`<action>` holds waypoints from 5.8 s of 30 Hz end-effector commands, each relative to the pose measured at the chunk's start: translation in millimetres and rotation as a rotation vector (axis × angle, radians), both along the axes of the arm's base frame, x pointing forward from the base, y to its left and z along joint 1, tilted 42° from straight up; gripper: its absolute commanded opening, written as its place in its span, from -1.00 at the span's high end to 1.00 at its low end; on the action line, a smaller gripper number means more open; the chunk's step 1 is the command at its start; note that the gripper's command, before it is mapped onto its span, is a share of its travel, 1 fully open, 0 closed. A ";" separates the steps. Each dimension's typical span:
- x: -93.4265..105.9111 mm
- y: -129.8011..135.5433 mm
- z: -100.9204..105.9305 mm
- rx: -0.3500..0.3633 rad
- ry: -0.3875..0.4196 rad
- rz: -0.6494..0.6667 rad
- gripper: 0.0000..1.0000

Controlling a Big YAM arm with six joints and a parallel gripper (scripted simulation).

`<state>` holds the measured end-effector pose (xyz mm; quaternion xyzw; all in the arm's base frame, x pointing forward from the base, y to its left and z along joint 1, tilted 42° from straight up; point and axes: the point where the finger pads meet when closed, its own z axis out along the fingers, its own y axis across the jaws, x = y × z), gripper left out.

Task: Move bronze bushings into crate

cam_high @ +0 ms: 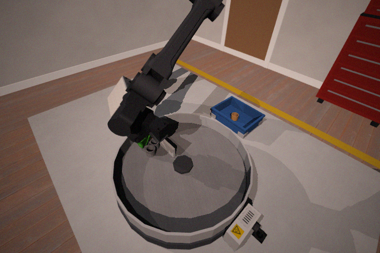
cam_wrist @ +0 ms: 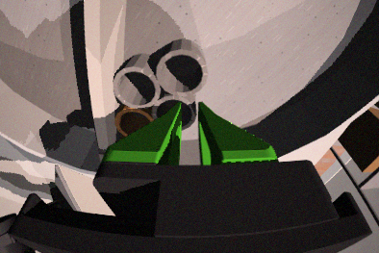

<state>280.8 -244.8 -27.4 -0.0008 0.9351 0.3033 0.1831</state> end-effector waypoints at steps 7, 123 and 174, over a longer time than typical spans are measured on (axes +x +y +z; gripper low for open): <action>-0.3 4.4 -5.7 0.010 0.009 -0.009 0.74; -18.6 -61.3 65.9 -0.047 -0.027 -0.003 1.00; 117.5 -69.5 117.7 -0.006 -0.005 -0.036 1.00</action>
